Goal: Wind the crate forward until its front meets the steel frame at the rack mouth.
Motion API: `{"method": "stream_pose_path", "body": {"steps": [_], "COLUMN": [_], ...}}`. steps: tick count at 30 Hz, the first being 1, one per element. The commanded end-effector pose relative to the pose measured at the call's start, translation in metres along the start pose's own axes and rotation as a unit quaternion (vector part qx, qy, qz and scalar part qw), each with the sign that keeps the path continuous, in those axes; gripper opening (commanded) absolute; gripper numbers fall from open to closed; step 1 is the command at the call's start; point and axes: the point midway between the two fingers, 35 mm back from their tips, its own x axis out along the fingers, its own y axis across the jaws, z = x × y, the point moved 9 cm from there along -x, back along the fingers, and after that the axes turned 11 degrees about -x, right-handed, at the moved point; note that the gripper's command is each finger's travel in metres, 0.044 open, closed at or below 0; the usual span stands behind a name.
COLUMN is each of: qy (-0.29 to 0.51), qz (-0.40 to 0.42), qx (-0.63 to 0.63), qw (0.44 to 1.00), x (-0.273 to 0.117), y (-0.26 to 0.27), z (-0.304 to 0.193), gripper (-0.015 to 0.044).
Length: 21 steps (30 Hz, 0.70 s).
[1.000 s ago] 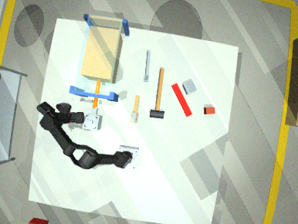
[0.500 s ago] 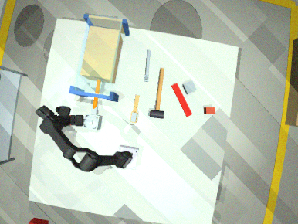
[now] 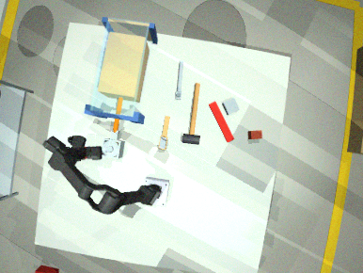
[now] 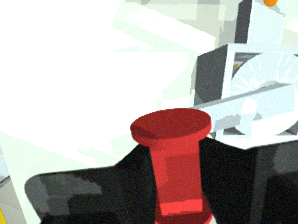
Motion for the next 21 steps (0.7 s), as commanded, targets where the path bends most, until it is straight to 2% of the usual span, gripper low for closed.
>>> {"method": "stream_pose_path", "body": {"steps": [1,21], "qy": [0.020,0.021], "qz": [-0.001,-0.002], "qx": [-0.005,-0.005], "qw": [1.000,1.000], "x": [0.003,0.002], "y": [0.001,-0.006], "z": [-0.015,-0.040], "gripper": [0.0000,0.0000]}}
